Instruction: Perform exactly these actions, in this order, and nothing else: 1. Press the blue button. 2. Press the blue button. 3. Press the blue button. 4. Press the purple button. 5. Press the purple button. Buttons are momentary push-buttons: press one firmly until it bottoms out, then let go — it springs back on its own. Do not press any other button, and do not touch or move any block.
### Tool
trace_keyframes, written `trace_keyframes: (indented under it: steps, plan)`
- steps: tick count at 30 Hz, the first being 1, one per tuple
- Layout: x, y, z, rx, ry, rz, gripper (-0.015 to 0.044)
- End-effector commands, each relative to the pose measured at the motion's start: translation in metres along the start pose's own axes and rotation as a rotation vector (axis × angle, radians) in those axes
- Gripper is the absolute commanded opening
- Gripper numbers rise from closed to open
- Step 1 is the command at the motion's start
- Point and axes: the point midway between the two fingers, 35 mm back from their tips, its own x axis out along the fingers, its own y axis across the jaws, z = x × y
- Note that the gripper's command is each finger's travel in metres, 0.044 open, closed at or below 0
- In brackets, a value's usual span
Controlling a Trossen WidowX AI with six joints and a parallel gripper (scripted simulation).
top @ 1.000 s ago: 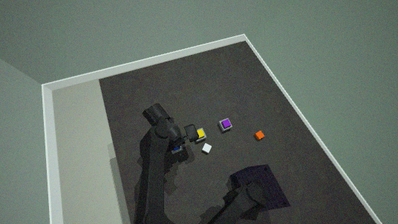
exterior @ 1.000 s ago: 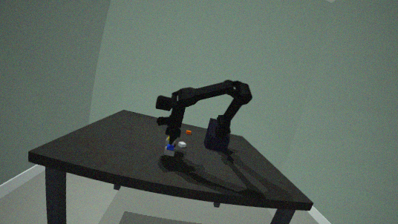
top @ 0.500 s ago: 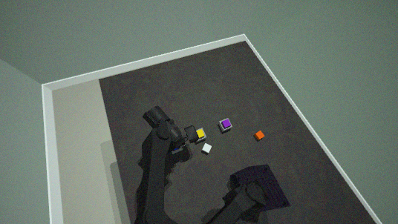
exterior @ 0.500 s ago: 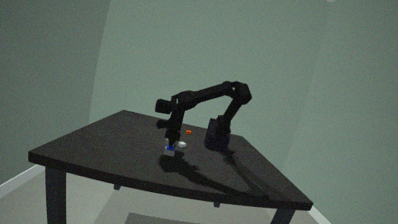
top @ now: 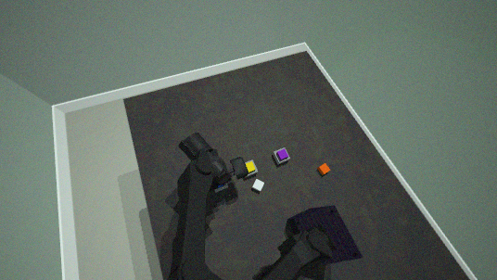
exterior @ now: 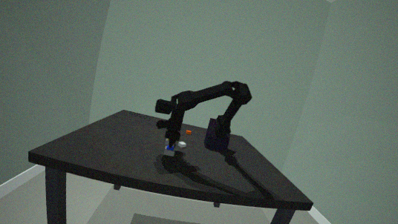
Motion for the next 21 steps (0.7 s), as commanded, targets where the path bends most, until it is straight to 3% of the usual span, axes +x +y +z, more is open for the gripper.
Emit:
trace_keyframes:
  steps: [1, 5, 21]
  plan:
    - [-0.002, 0.0, 0.0, 0.0, 0.0, -0.001, 0.002]
    - [-0.031, -0.002, -0.001, 0.007, 0.006, -0.008, 0.002]
    - [-0.013, -0.002, -0.001, 0.007, 0.006, -0.008, 0.002]
